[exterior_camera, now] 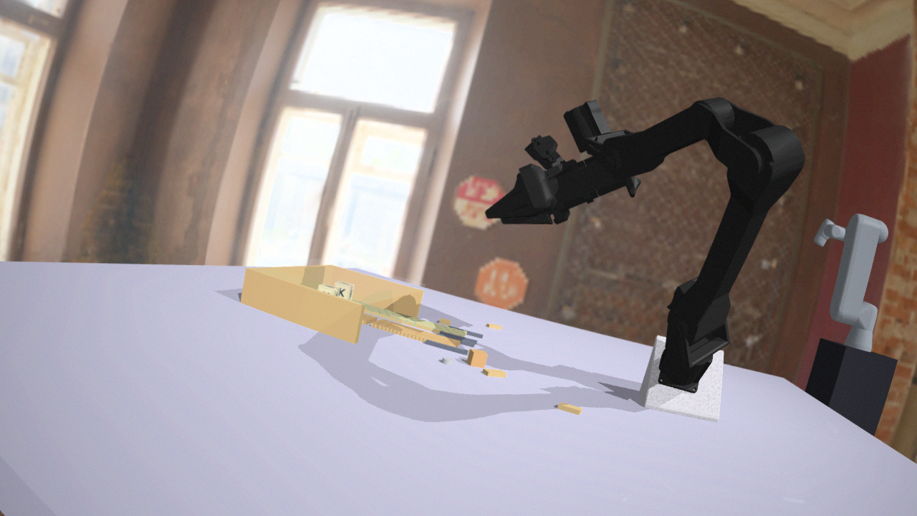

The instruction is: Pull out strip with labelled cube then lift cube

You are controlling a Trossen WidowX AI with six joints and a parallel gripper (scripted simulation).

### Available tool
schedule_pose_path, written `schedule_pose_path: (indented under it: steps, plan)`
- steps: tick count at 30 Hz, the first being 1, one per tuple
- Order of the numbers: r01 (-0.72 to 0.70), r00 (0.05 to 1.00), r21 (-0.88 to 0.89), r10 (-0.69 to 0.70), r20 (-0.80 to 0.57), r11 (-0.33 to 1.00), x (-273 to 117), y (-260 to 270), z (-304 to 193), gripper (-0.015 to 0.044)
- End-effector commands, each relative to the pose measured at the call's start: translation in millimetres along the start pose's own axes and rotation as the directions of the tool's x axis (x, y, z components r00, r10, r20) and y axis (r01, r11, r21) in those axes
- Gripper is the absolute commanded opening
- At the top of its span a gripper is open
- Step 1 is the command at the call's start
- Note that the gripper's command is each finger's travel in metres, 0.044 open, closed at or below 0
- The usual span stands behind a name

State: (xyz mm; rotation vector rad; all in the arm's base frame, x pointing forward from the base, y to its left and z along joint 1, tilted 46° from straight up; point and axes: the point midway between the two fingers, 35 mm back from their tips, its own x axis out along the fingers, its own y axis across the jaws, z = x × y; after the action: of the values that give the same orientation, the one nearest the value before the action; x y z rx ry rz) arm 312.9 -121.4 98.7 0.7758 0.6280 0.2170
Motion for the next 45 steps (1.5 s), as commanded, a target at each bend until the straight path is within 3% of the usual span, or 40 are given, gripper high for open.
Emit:
schedule_pose_path:
  steps: [1,15,20,28,45]
  plan:
    - [-0.004,1.0,0.002,0.004,-0.009,1.0,1,-1,-1,0.0374]
    - [0.02,0.904,-0.076,-0.051,-0.424,0.997,78,-55,18,0.0006]
    - [-0.023,0.812,-0.106,-0.044,-0.582,0.994,105,-73,6,0.0]
    - [-0.155,0.585,-0.113,-0.001,-0.811,0.981,132,-101,-39,0.0]
    - [-0.159,0.58,-0.113,0.0,-0.814,0.981,148,-103,-50,0.0]
